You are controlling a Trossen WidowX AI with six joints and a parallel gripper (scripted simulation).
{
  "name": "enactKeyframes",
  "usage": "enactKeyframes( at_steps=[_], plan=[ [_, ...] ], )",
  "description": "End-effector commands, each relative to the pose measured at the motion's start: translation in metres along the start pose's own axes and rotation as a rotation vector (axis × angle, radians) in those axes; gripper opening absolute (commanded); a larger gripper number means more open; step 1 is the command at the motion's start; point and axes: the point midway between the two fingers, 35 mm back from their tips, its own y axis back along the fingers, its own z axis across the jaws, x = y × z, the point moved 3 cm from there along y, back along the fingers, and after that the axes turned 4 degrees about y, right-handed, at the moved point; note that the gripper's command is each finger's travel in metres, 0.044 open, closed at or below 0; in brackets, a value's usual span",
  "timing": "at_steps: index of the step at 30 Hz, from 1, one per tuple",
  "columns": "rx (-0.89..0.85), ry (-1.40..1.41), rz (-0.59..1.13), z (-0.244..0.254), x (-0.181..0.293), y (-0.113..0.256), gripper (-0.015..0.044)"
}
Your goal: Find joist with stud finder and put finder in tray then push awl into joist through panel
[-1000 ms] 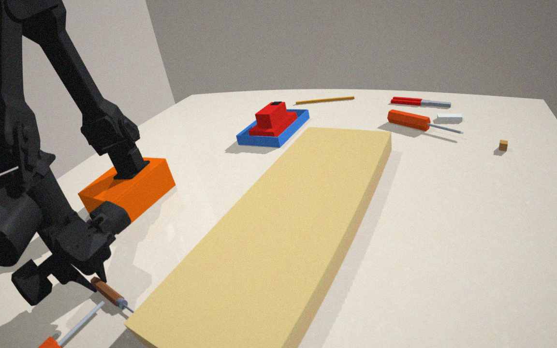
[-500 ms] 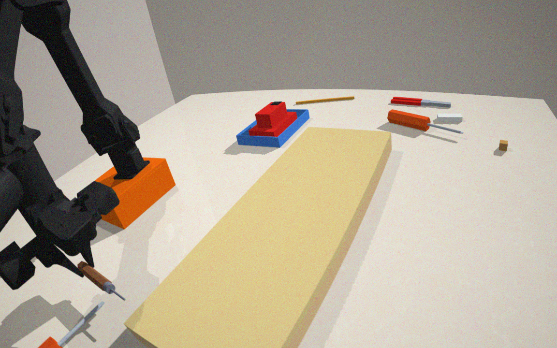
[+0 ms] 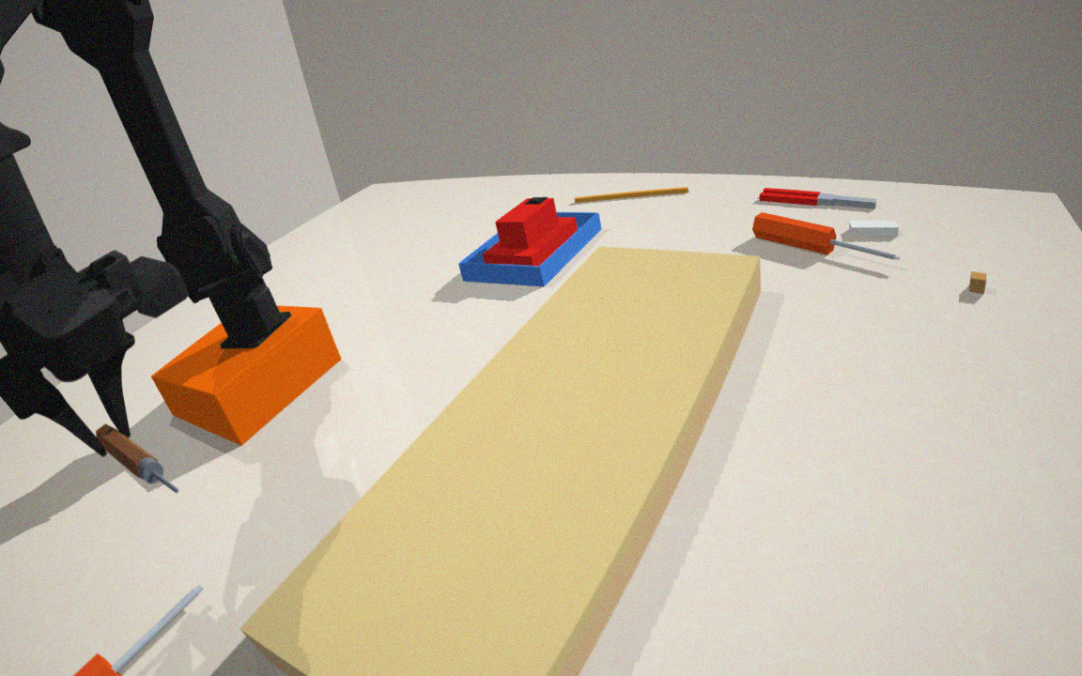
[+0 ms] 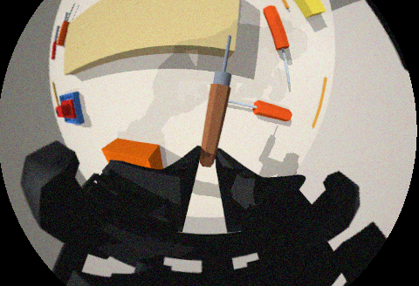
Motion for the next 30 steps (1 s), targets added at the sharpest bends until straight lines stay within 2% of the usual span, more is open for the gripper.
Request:
enactKeyframes(
  at_steps=[1, 16, 30],
  plan=[
    [0.005, -0.055, -0.026, 0.0, -0.002, 0.004, 0.0],
    [-0.028, -0.59, -0.259, -0.008, -0.023, 0.003, 0.0],
    [-0.166, -1.058, -0.469, -0.016, -0.042, 0.009, 0.0]
  ],
)
